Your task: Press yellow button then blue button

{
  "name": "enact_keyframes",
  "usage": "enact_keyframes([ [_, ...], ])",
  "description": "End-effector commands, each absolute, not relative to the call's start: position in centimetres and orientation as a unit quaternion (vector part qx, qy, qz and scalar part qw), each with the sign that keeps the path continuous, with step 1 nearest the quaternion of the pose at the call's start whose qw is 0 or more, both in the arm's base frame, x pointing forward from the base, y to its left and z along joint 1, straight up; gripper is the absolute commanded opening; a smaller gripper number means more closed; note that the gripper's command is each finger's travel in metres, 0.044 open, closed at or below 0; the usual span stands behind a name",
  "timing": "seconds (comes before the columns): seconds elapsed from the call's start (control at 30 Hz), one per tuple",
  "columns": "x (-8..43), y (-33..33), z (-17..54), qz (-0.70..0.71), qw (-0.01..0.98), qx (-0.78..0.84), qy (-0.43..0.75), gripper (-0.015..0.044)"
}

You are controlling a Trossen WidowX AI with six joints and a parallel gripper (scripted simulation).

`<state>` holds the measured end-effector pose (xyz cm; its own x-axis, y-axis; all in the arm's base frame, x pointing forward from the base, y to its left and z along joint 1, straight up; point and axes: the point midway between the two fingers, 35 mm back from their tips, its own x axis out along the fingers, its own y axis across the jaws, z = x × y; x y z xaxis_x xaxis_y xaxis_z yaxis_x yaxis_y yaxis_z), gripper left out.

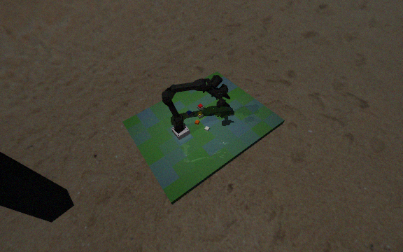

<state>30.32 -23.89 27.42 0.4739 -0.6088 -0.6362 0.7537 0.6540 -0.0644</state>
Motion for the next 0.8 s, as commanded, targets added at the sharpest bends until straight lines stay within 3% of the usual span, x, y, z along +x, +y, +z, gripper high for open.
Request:
enact_keyframes([
  [0.0,31.6,-18.0,22.6,-0.313,0.847,0.115,0.414,0.0400],
  [0.2,30.6,-8.6,16.6,-0.182,0.811,0.096,0.548,0.0400],
  [0.4,25.8,-0.1,12.2,-0.064,0.733,0.057,0.675,0.0400],
  [0.73,24.5,1.2,11.6,-0.044,0.714,0.047,0.698,0.0400],
  [0.77,24.6,1.2,11.3,-0.044,0.714,0.047,0.698,0.0374],
])
